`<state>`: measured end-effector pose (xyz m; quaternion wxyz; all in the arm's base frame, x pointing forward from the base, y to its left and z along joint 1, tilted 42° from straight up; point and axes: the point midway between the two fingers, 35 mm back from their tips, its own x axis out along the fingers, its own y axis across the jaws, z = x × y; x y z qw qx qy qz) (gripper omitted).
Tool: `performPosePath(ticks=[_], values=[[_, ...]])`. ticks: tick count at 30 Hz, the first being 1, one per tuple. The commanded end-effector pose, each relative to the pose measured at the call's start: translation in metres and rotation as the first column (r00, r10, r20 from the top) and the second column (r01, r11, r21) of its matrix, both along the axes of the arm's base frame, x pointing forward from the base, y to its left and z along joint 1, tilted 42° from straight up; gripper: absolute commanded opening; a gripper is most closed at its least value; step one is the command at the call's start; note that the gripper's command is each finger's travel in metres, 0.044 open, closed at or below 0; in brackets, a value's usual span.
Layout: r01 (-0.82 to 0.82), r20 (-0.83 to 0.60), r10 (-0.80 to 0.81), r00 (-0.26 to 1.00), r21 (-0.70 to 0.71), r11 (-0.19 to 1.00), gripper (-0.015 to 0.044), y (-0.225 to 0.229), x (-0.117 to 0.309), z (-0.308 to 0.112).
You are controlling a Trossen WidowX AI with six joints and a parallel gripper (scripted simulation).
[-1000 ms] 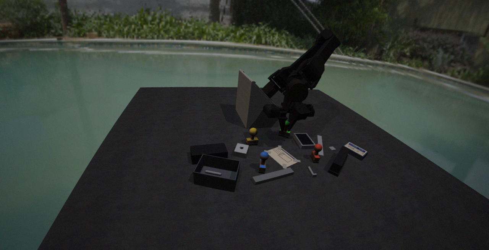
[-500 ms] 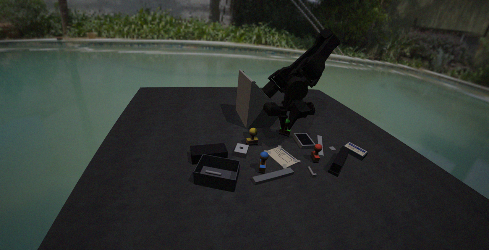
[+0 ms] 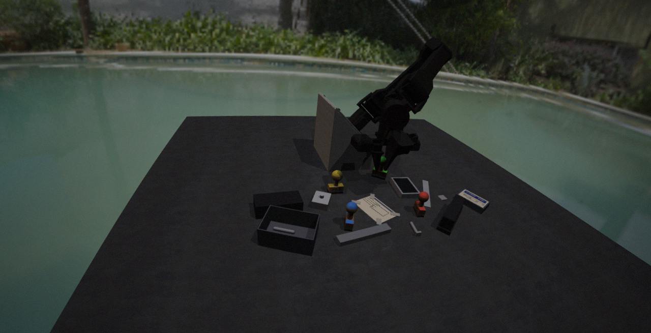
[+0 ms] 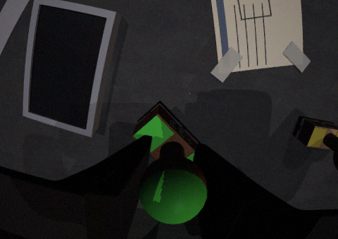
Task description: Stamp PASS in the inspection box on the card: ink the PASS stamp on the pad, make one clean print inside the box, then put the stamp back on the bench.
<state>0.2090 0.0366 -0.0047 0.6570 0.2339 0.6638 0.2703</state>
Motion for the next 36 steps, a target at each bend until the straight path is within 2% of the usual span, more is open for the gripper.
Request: performPosePath(ticks=[1,36], values=[[-0.004,0.002,0.004,1.0,-0.004,1.0,0.0,-0.002,0.0,0.001],[-0.004,0.002,0.004,1.0,-0.002,1.0,0.0,-0.013,0.0,0.014]])
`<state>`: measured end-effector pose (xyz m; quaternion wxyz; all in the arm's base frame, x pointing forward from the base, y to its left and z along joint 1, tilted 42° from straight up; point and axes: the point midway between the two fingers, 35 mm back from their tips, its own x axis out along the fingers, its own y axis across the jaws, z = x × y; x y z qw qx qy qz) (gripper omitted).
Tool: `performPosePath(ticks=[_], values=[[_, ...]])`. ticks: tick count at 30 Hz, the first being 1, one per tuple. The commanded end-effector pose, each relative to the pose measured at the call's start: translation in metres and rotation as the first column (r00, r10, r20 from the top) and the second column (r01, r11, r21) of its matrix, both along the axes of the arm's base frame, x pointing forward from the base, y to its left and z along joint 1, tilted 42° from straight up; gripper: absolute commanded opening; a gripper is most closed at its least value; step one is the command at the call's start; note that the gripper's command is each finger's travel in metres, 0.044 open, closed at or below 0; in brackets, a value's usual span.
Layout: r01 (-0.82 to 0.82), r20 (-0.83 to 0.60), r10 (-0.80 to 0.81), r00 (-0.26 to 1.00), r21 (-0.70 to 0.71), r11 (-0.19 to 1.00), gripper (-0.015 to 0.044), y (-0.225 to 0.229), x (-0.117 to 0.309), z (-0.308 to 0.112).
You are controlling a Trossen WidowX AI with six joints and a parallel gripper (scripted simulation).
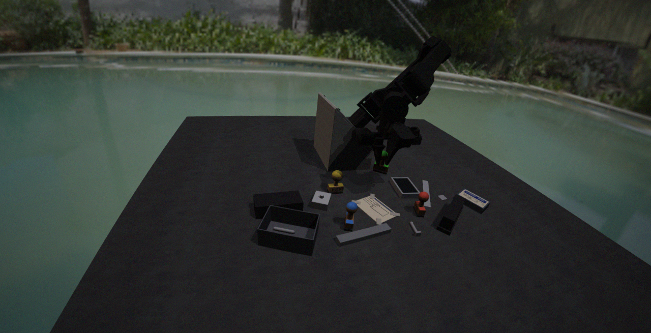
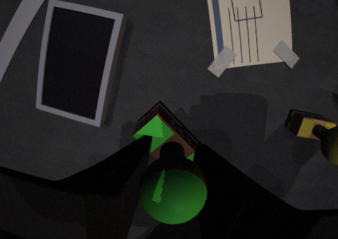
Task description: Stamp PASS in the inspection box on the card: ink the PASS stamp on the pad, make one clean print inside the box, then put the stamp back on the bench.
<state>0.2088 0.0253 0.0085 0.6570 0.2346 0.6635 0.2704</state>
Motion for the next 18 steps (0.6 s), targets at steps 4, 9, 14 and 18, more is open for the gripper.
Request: performPosePath(ticks=[4,9,14,18], values=[[-0.004,0.002,0.004,1.0,-0.003,1.0,0.0,-0.0024,-0.0003,0.0026],[-0.004,0.002,0.004,1.0,-0.003,1.0,0.0,-0.0039,-0.0005,0.0045],[-0.004,0.002,0.004,1.0,-0.002,1.0,0.0,-0.0054,-0.0007,0.0064],[-0.004,0.002,0.004,1.0,-0.002,1.0,0.0,-0.0066,-0.0009,0.008]])
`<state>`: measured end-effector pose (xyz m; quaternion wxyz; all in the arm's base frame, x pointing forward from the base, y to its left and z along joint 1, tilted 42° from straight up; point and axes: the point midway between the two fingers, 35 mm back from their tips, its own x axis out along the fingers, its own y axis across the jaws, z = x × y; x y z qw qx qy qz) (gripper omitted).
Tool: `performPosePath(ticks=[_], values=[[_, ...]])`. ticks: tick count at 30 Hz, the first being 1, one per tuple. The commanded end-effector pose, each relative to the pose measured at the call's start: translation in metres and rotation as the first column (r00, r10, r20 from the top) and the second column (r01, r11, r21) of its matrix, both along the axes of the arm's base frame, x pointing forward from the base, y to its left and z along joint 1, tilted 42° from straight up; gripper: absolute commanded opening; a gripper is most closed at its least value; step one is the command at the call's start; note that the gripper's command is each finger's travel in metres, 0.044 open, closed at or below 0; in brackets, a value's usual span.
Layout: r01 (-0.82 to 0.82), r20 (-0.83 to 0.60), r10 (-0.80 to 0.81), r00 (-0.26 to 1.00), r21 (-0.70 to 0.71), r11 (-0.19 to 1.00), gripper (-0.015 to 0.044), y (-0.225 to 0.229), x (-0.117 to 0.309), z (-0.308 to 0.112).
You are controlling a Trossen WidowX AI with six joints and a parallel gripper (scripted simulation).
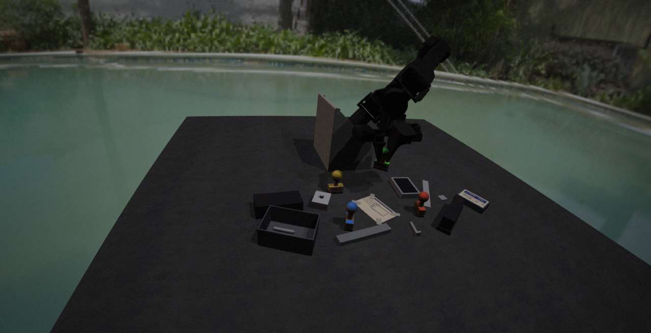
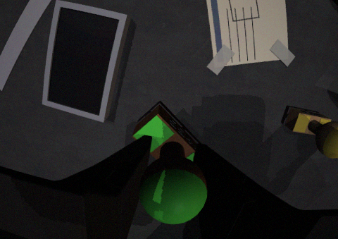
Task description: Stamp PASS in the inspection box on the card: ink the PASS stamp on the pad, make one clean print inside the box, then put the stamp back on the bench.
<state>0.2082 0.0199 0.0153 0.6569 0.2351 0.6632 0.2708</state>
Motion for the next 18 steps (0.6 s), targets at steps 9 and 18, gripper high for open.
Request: performPosePath(ticks=[9,18], values=[[-0.004,0.002,0.004,1.0,-0.004,1.0,0.0,-0.001,0.001,0.006],[-0.002,0.003,0.002,1.0,-0.008,1.0,0.0,0.03,0.017,0.036]])
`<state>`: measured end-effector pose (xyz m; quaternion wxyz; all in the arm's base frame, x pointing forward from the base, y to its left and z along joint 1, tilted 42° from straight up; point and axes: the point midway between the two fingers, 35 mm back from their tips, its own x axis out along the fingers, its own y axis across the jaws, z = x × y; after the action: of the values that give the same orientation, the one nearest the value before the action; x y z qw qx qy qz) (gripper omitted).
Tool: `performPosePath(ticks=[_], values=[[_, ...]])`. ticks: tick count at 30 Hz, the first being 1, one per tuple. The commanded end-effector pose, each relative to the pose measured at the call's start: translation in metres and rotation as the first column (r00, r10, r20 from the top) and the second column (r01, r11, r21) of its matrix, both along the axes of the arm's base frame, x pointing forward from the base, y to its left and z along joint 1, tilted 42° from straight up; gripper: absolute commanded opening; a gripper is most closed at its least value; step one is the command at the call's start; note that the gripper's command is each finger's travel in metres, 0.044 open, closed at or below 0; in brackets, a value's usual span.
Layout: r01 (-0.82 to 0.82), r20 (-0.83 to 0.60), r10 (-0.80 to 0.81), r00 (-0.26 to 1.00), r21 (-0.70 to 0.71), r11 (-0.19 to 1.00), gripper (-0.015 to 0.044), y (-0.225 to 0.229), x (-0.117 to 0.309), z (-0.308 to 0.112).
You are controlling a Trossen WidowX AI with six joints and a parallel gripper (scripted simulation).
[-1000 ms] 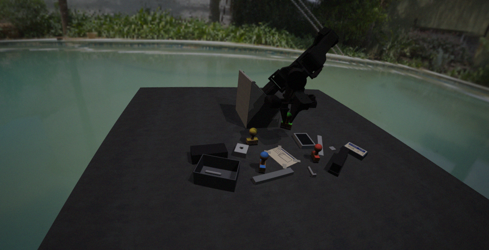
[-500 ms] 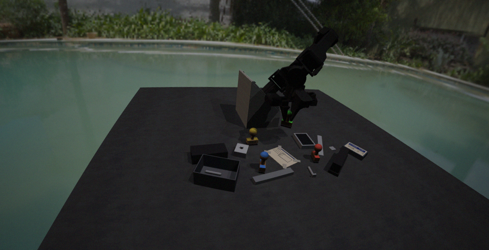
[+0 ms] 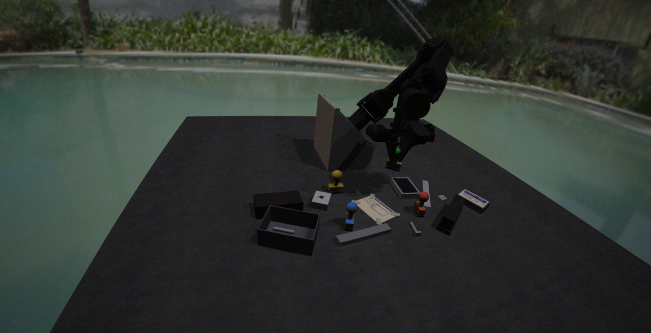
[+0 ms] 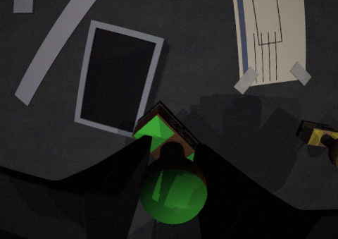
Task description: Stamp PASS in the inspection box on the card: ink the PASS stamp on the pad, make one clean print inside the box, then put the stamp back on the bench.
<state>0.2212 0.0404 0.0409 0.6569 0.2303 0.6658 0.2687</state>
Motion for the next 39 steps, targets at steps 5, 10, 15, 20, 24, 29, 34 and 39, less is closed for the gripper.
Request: performPosePath(ticks=[5,10,15,20,24,29,34,39], values=[[0.001,0.005,-0.001,1.0,0.009,1.0,0.0,0.029,0.009,0.029],[0.0,0.005,0.0,1.0,0.012,1.0,0.0,0.036,0.01,0.035],[0.0,0.005,0.0,1.0,0.012,1.0,0.0,0.037,0.01,0.032],[0.0,0.005,0.0,1.0,0.012,1.0,0.0,0.04,0.01,0.03],[0.0,0.005,0.0,1.0,0.011,1.0,0.0,0.041,0.01,0.028],[0.0,0.006,0.0,1.0,0.011,1.0,0.0,0.044,0.01,0.025],[-0.001,0.006,0.001,1.0,0.011,1.0,0.0,0.046,0.011,0.023],[-0.001,0.006,0.001,1.0,0.011,1.0,0.0,0.048,0.011,0.02]])
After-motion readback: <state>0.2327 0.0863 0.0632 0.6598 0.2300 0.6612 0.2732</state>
